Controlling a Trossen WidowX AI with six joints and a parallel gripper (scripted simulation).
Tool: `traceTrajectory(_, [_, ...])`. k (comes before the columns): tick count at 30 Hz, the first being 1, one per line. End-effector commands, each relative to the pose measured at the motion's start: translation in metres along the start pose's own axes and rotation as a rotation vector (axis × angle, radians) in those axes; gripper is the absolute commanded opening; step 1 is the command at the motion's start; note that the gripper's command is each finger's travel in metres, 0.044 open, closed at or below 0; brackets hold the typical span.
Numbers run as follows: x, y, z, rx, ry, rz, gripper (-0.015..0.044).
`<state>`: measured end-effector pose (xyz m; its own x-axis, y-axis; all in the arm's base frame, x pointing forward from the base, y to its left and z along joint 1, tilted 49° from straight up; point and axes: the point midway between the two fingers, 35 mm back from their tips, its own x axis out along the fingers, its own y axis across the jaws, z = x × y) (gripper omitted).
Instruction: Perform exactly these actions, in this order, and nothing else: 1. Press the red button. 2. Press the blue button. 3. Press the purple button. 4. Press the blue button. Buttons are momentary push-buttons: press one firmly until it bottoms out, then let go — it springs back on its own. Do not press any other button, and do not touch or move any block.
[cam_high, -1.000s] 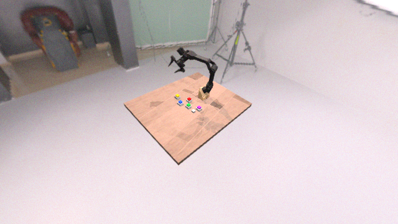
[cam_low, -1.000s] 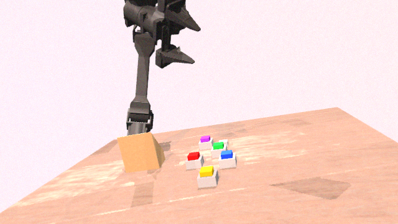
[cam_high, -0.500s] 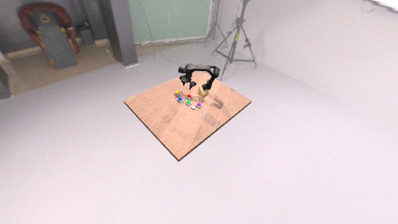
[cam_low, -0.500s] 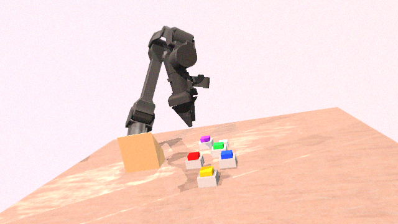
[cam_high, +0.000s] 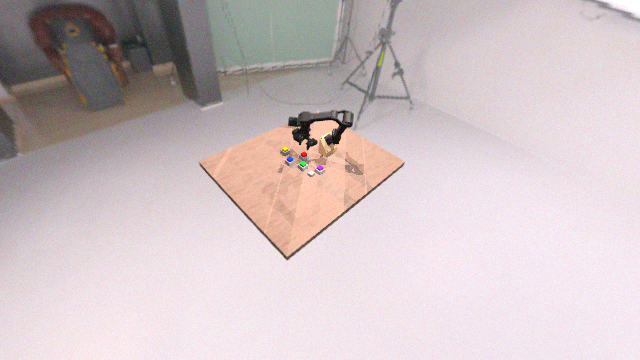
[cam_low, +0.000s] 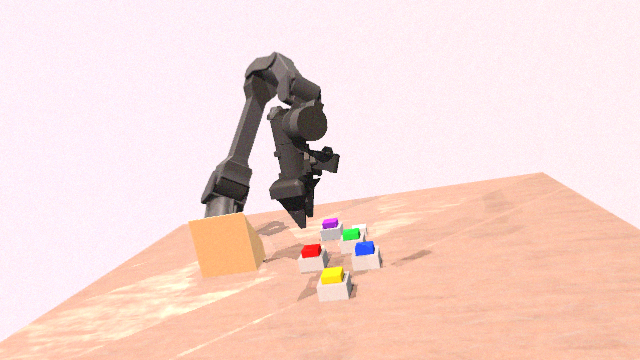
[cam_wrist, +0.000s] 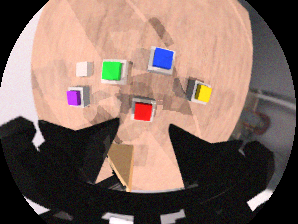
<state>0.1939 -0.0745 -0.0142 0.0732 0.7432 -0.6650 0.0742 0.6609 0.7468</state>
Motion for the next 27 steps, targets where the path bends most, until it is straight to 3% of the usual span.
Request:
traceTrajectory(1, [0.026,0.003,-0.004,0.011,0.005,0.009,0.019])
traceTrajectory(8, [0.026,0.003,-0.004,0.011,0.005,0.009,0.002])
traceTrajectory(27, [0.036,0.002,-0.003,0.011,0.005,0.009,0.002])
